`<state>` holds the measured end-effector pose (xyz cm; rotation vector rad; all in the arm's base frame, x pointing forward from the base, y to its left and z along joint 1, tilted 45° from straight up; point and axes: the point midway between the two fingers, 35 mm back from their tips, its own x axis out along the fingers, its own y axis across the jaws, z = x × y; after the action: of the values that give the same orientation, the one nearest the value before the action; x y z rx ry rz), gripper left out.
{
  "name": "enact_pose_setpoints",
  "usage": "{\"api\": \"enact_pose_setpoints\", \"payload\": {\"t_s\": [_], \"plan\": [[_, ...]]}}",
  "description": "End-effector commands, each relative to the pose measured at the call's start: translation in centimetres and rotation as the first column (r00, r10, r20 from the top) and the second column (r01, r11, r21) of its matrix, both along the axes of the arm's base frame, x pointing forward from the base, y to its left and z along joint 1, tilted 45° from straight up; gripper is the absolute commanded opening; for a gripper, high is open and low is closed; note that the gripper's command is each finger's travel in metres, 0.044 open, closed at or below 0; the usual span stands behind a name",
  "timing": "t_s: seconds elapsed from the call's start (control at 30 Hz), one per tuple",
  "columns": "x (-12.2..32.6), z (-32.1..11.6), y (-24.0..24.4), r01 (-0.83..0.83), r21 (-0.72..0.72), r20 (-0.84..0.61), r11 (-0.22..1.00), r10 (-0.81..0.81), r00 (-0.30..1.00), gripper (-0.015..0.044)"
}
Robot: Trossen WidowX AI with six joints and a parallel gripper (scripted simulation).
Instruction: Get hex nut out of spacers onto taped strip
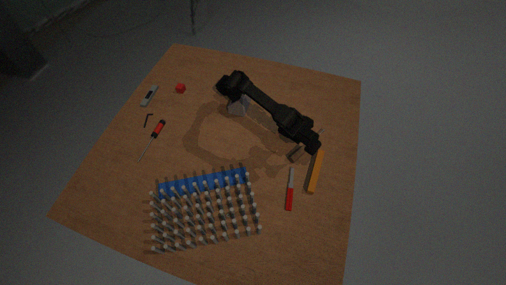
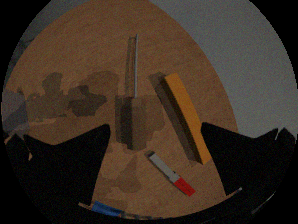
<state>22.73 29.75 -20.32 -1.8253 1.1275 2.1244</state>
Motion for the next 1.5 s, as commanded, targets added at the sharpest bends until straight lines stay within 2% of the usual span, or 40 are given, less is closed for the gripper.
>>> {"api": "enact_pose_setpoints", "payload": {"t_s": [0.0,0.47,0.67,1.47], "plan": [[-0.9,-2.3,-3.0,0.0,-0.026,-0.019,1.0,-0.001,1.0,0.044],[-0.7,-2.3,-3.2,0.0,-0.027,-0.019,1.0,-0.001,1.0,0.044],[-0.7,-2.3,-3.2,0.0,-0.027,-0.019,1.0,-0.001,1.0,0.0282],[-0.6,-4.1,-4.8,0.0,-0.027,-0.019,1.0,-0.001,1.0,0.028]]}}
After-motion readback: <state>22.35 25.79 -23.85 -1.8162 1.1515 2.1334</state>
